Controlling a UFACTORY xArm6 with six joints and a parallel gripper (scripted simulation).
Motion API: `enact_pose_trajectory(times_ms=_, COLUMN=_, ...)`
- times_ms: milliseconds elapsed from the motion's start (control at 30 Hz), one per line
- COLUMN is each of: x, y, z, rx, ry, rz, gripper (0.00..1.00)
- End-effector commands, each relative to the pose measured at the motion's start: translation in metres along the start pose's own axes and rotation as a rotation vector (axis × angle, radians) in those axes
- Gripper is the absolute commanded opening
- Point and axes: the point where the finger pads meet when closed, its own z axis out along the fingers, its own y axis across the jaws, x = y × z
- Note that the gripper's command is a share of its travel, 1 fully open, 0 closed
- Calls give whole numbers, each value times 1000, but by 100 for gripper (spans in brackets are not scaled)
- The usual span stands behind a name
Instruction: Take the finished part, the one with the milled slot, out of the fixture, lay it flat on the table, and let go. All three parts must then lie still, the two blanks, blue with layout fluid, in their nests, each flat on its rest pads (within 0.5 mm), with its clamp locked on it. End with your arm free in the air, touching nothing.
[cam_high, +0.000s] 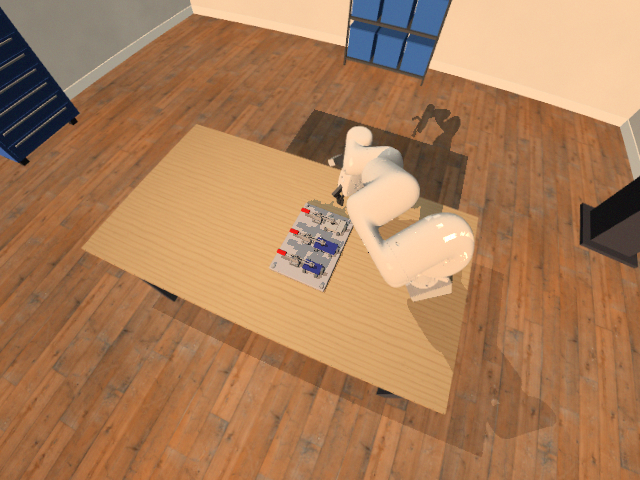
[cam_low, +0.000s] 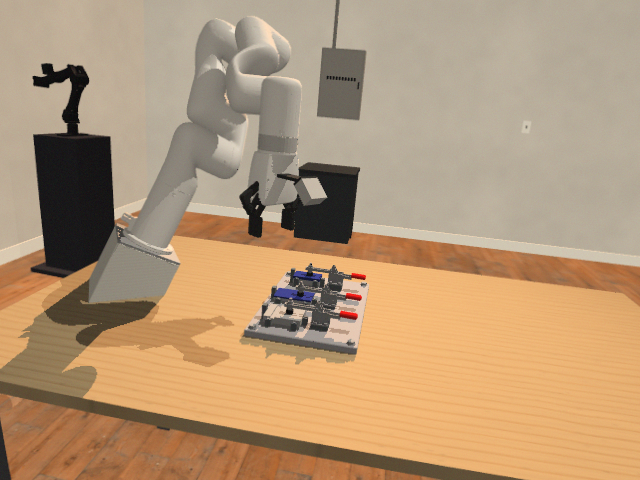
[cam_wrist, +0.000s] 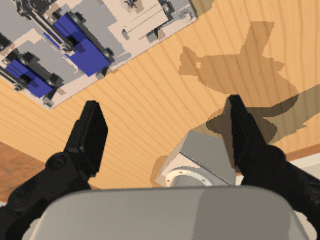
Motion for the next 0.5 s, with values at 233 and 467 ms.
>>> enact_pose_trajectory(times_ms=233, x=19, y=-25, z=7, rx=11, ry=9, rz=-403, gripper=100)
enact_pose_trajectory(times_ms=467, x=22, y=-32, z=9, rx=12, ry=11, rz=-502, gripper=100)
